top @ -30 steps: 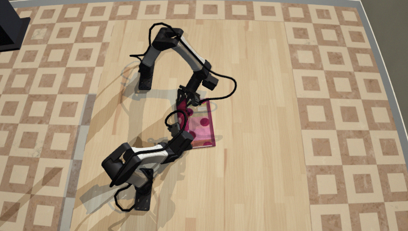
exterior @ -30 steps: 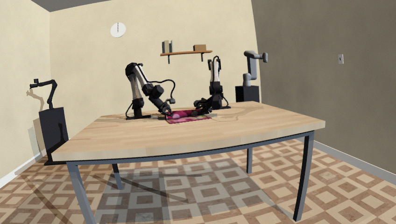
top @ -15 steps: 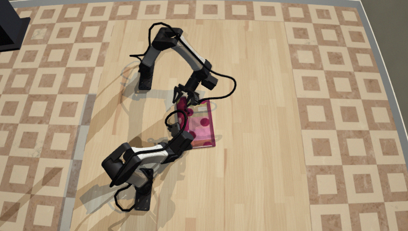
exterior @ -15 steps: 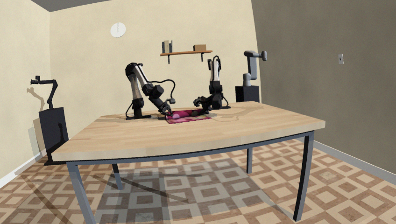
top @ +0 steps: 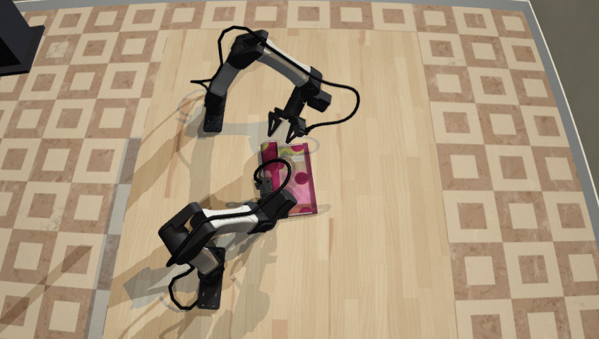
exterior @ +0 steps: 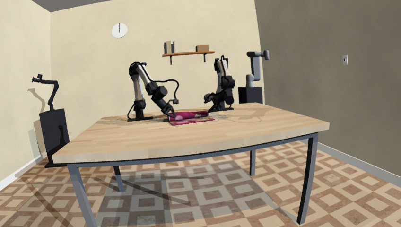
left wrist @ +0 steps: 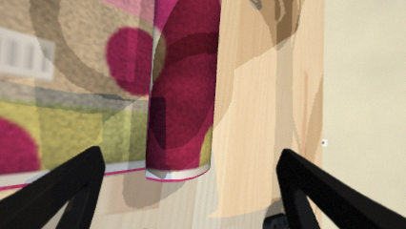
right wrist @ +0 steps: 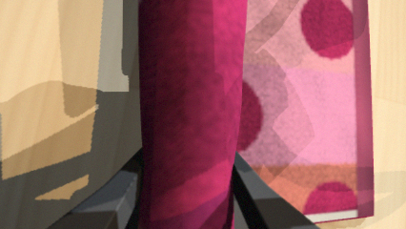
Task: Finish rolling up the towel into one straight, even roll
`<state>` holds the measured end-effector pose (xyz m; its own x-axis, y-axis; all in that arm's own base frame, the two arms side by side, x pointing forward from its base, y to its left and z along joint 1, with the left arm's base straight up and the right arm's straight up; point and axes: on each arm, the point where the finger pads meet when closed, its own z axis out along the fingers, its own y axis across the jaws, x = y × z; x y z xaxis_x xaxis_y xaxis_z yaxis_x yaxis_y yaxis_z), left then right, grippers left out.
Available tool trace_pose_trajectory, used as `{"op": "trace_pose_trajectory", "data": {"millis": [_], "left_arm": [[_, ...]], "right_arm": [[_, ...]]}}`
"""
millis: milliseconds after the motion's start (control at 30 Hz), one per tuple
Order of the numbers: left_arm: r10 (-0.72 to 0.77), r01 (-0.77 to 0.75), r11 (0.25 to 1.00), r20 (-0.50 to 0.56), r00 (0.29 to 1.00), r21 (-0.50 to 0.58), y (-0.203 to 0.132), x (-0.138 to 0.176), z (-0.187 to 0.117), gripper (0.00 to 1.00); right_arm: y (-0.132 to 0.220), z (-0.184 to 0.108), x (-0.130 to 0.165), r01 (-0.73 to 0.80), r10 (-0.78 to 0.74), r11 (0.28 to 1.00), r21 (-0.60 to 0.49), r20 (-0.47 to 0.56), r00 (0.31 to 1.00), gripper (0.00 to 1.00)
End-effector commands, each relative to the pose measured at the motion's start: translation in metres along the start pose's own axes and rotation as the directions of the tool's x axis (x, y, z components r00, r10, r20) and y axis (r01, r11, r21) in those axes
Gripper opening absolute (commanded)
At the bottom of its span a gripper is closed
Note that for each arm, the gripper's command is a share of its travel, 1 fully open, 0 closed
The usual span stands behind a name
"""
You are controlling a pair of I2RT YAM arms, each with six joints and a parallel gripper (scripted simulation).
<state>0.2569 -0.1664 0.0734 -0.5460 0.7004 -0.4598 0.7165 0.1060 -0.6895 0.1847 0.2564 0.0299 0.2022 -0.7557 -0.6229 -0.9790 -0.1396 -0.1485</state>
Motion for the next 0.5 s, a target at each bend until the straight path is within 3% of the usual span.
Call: {"op": "trace_pose_trajectory", "data": {"millis": [0, 200, 467], "left_arm": [[0.004, -0.003, 0.999, -0.036, 0.999, 0.035, -0.007, 0.003, -0.003, 0.85], [0.065, -0.066, 0.997, -0.034, 0.997, -0.042, -0.011, 0.002, 0.0, 0.87], [0.266, -0.272, 0.915, -0.061, 0.962, -0.298, -0.021, -0.002, 0.014, 0.91]], "right_arm": [[0.002, -0.003, -0.007, -0.049, 0.05, 0.995, -0.081, 0.015, 0.999, 0.33], [0.001, -0.004, -0.008, -0.16, 0.163, 0.963, -0.218, -0.002, 0.987, 0.33], [0.001, -0.006, -0.01, -0.305, 0.311, 0.866, -0.395, -0.052, 0.949, 0.33]]}}
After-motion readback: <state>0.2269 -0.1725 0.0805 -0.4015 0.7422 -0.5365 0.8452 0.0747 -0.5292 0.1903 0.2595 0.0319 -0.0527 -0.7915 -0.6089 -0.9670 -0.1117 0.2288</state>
